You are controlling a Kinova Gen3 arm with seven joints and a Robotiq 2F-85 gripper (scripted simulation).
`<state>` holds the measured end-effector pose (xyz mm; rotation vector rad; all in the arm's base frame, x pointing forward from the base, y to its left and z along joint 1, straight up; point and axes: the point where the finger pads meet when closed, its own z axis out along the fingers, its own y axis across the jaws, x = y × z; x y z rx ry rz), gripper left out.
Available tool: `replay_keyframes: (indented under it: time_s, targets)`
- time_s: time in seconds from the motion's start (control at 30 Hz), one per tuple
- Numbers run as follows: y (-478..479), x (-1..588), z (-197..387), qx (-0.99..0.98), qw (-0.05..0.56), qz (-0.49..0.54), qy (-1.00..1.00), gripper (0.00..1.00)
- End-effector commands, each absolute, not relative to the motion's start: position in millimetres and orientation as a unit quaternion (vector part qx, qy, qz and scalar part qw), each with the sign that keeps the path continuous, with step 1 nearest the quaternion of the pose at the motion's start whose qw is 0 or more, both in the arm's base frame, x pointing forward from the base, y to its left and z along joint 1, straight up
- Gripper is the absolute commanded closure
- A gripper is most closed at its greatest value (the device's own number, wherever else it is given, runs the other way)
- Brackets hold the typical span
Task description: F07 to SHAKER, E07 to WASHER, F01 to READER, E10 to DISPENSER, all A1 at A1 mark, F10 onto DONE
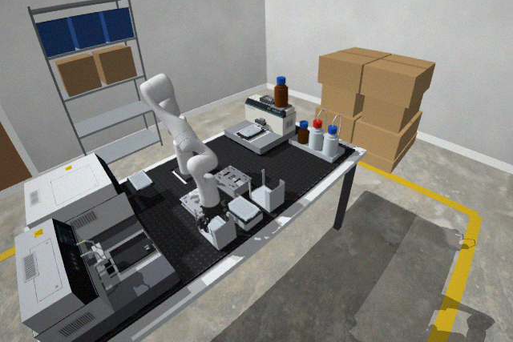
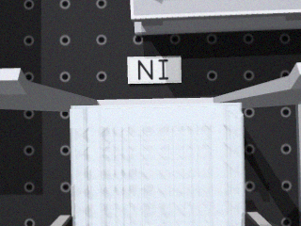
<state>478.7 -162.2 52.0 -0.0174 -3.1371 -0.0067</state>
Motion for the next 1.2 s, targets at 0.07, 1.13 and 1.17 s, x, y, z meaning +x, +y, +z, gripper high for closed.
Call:
replay_keyframes:
  time_s: [0.07,1.13,1.17]
  targets:
    - [-162.4,479.4,56.5,-0.006,0.001,-0.002,-1.0,0.06]
    - [-162.5,479.5,75.2,-0.006,0.001,-0.002,-1.0,0.06]
    - [-162.5,479.5,75.9,-0.006,0.001,-0.002,-1.0,0.06]
